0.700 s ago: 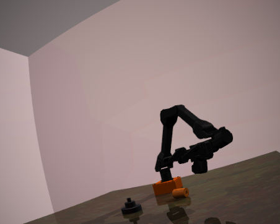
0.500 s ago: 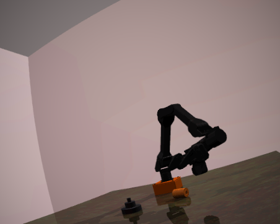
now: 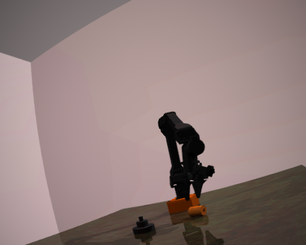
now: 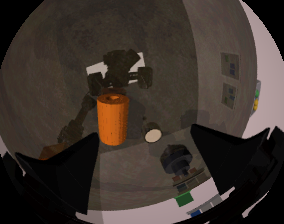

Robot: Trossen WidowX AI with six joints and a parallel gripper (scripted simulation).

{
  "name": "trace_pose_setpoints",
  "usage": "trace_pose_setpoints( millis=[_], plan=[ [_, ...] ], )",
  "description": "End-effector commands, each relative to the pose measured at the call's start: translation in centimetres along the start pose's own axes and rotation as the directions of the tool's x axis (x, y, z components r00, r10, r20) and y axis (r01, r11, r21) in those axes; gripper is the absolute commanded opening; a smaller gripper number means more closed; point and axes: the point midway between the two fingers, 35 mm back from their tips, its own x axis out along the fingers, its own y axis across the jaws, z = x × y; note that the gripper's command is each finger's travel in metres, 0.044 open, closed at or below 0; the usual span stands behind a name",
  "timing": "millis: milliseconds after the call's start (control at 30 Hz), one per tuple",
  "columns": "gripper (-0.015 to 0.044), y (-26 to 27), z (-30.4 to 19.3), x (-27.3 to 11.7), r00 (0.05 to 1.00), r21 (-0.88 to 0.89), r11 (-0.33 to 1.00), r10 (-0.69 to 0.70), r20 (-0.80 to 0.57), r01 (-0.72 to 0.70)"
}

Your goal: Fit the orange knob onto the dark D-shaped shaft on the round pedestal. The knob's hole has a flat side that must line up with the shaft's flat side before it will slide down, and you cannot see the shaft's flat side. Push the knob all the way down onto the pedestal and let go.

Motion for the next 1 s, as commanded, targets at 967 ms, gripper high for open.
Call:
trace_pose_setpoints(
  millis=[967],
  plan=[
    [0.0440, 3.1, 0.3, 4.0, 0.984, 0.157, 0.975, 0.138, 0.113, -0.155]
  ],
)
